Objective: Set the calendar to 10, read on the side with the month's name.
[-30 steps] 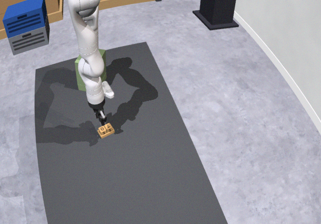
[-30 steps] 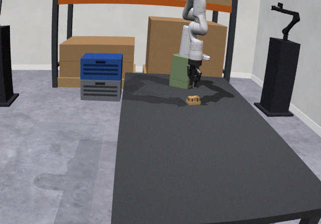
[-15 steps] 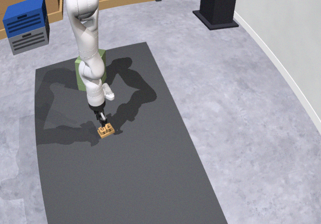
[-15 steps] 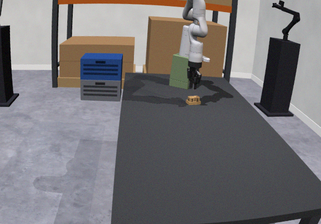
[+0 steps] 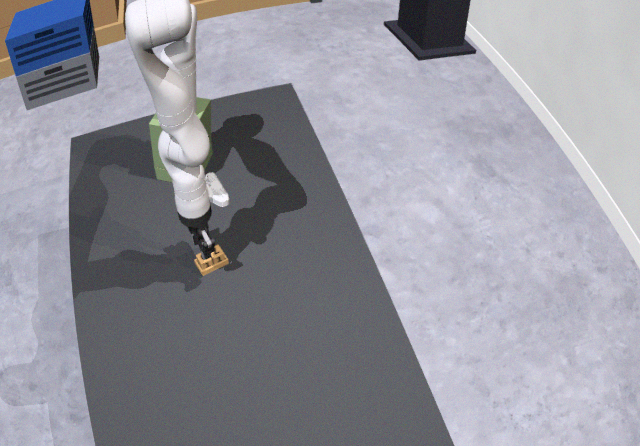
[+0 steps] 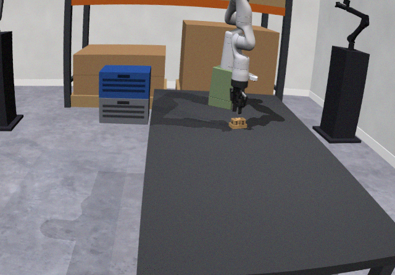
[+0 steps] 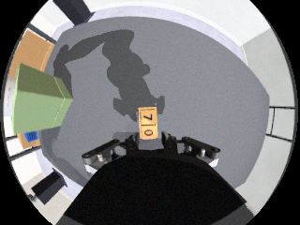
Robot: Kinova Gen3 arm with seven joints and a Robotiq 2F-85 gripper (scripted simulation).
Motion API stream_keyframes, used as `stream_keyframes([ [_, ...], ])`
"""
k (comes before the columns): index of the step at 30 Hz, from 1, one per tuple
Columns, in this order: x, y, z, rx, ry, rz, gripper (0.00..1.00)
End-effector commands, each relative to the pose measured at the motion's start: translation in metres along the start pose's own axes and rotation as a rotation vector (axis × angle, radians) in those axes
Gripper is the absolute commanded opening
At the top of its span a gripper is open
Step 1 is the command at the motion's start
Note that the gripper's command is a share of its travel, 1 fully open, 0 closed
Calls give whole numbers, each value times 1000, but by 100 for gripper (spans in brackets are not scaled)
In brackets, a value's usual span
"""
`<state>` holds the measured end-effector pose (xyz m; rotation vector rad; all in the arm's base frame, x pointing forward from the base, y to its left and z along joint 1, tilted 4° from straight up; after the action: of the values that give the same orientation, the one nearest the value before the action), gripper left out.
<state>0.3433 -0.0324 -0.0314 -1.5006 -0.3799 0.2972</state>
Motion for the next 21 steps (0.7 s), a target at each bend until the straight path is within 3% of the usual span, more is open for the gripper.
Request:
stream_keyframes([
  [1,-1,6,-1,-1,-9,0,46],
  [21,-1,19,-1,0,-9,1,46],
])
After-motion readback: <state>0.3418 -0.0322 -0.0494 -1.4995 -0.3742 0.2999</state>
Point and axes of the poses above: the point where the finger pads meet when closed, its own y axis out along the fingers, its own x axis across the jaws, z = x × y, the point moved 8 cm from there along -y, back along the fingers, and after that the axes turned 14 degrees about -y, right-handed, at the moved point
